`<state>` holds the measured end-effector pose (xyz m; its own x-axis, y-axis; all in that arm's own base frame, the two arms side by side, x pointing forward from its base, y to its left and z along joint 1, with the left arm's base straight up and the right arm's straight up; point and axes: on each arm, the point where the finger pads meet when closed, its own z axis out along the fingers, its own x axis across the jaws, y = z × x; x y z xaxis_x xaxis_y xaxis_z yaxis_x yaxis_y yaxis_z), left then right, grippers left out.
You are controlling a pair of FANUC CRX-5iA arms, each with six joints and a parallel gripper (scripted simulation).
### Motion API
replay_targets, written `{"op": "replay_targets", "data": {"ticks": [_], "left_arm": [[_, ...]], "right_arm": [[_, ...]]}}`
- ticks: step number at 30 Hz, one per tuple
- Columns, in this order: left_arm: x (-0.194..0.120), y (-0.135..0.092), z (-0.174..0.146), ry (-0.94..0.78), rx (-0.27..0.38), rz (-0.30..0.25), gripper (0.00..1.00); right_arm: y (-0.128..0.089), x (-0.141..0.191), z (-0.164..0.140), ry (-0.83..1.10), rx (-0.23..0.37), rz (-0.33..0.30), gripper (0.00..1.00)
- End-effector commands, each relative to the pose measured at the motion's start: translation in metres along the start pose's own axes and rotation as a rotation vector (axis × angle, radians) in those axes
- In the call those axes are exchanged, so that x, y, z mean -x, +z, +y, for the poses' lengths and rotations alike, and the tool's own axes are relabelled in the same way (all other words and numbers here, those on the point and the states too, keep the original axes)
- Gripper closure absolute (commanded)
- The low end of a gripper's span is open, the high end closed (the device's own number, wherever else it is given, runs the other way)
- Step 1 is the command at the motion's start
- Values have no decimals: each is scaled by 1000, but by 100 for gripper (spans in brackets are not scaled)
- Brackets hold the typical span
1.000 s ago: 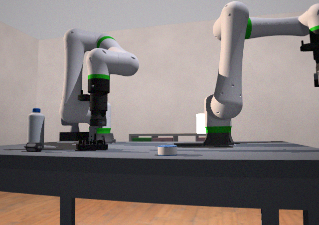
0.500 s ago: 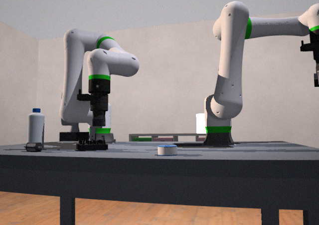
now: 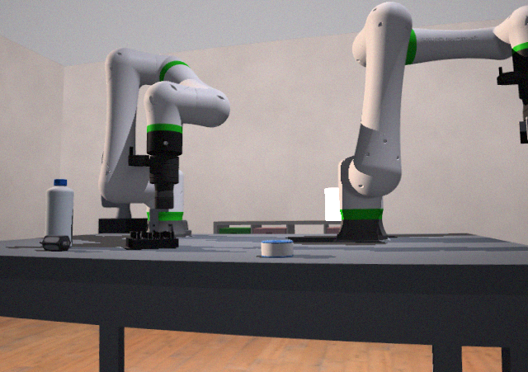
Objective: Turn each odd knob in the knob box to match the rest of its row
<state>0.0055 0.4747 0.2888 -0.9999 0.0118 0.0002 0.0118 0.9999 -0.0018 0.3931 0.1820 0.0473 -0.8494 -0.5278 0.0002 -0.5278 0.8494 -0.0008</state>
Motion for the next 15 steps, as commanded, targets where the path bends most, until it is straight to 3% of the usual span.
{"op": "replay_targets", "data": {"ticks": [1,15], "left_arm": [[0,-1,0,0,2,0,0],[0,-1,0,0,2,0,0]], "right_arm": [[-1,1,0,-22,1,-1,70],[-1,1,0,-84,1,-1,70]]}}
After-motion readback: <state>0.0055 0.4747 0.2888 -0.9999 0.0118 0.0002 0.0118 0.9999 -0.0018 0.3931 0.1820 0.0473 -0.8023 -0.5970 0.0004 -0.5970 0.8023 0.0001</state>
